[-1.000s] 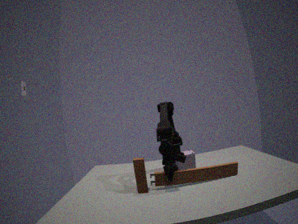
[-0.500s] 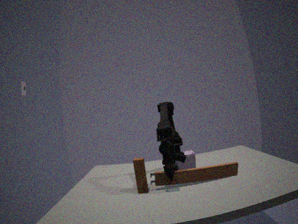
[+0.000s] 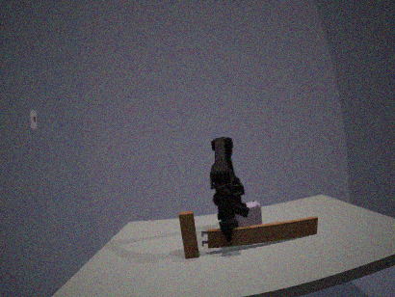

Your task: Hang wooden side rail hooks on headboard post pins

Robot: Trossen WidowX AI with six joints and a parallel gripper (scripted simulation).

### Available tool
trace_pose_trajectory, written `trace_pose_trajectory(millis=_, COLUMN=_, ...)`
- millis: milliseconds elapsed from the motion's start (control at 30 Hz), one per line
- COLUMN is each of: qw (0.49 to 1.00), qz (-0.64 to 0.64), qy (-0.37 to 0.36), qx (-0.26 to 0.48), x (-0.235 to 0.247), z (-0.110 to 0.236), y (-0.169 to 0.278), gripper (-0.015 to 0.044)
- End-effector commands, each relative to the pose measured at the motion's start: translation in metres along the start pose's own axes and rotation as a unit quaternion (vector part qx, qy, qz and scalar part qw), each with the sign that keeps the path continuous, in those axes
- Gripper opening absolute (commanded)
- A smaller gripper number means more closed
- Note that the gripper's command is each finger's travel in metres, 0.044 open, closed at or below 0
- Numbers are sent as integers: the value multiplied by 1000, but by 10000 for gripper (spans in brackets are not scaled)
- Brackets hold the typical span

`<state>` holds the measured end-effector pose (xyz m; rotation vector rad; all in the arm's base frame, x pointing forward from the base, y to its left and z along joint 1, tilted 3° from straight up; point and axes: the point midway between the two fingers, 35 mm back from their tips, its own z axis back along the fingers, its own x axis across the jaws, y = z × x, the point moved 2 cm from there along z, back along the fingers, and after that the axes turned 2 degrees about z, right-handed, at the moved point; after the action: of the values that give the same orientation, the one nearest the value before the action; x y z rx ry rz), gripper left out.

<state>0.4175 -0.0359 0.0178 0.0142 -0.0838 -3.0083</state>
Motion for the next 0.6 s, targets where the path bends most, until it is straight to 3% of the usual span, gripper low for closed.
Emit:
trace_pose_trajectory(millis=0, qw=1000, qz=-1, qy=12, qx=0, x=-3, z=10, y=1, gripper=0)
trace_pose_trajectory(millis=567, qw=1000, qz=-1, qy=12, qx=0, x=-4, z=10, y=2, gripper=0)
